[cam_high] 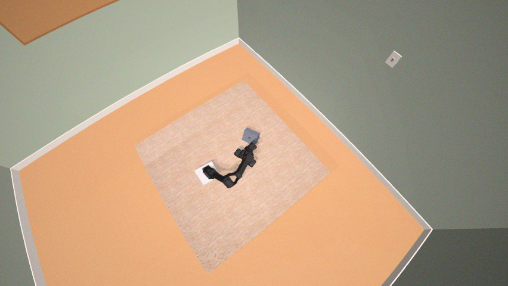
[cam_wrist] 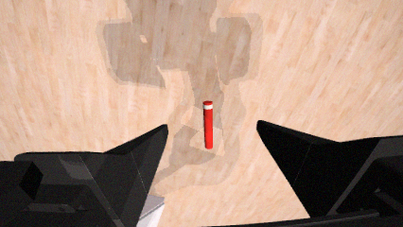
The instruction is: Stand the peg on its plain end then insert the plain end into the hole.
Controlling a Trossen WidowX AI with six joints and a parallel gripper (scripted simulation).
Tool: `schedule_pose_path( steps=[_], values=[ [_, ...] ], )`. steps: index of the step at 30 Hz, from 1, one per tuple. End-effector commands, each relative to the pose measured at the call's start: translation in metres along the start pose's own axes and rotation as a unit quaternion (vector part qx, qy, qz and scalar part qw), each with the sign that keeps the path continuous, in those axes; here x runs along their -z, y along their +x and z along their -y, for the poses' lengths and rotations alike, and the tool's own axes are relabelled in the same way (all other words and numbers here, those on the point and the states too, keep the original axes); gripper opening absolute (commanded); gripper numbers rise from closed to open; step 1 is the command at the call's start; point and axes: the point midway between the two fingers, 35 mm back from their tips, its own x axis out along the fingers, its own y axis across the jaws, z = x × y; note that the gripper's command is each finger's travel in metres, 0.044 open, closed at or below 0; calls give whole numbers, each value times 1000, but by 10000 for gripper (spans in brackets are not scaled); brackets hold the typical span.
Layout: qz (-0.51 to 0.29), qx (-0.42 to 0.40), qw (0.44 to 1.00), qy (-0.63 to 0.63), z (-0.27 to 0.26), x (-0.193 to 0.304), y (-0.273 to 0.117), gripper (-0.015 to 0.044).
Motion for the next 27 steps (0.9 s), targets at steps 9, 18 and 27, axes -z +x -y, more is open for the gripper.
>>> schedule_pose_path(
  steps=[9, 18, 27],
  values=[
    [-6, 1, 1000, -5, -1, 1, 23, 440],
    [-6, 2, 1000, -5, -1, 2, 37, 440],
    [-6, 3, 1000, -5, 0, 3, 51, 440]
  ],
)
